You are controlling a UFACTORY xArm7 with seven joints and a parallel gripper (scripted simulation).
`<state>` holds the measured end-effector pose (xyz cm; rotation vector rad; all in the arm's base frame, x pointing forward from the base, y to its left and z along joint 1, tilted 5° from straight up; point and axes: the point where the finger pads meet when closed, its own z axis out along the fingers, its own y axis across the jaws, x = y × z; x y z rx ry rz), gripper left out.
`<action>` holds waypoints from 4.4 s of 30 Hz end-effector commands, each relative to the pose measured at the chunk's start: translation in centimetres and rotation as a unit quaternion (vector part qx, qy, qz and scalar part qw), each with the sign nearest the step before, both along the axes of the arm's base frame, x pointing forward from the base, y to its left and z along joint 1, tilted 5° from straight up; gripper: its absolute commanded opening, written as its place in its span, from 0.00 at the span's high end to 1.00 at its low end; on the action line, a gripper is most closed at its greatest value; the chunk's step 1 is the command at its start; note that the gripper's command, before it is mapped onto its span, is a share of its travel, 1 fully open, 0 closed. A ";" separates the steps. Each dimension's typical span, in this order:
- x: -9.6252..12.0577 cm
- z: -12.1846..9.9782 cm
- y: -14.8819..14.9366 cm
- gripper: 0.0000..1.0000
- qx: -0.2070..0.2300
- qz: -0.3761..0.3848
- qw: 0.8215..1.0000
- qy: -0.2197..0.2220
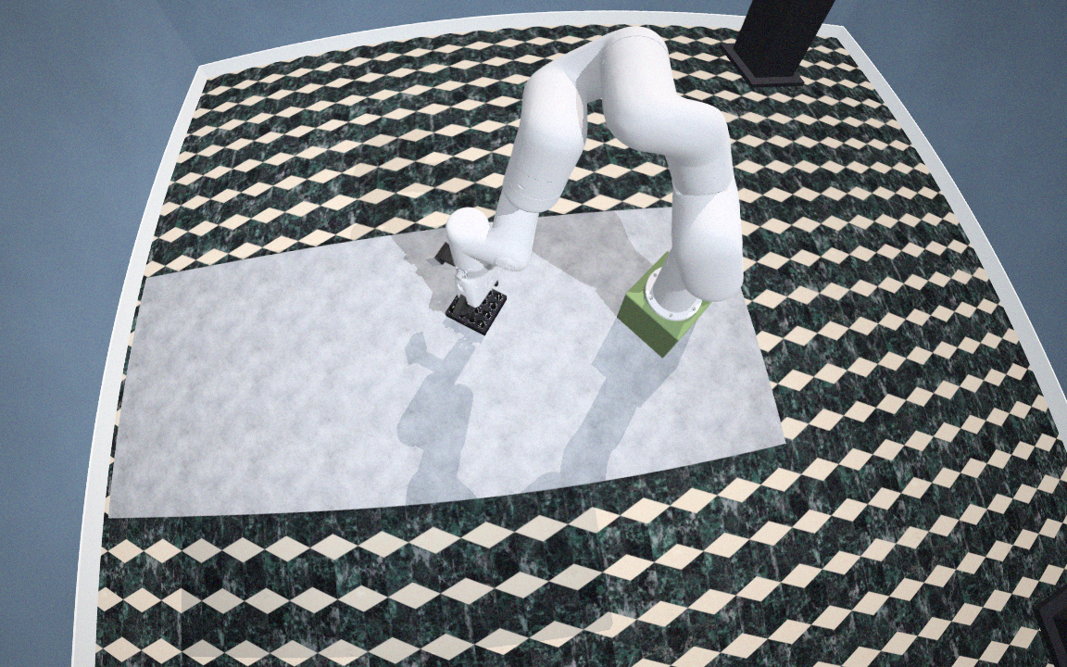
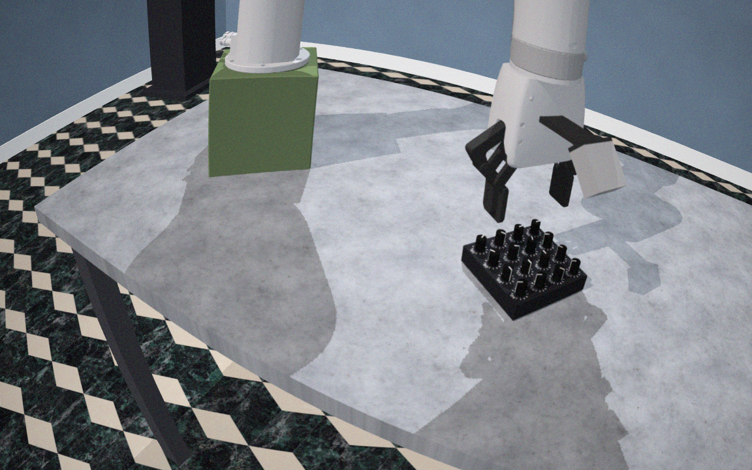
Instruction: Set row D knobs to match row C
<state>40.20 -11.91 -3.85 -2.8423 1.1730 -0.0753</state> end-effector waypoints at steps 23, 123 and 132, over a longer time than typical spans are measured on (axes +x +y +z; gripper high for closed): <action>0.1 0.1 -0.1 0.00 -0.001 0.000 1.000 -0.002; -3.8 -0.1 3.6 0.00 -0.001 0.000 1.000 -0.001; -3.8 -0.1 3.6 0.00 -0.001 0.000 1.000 -0.001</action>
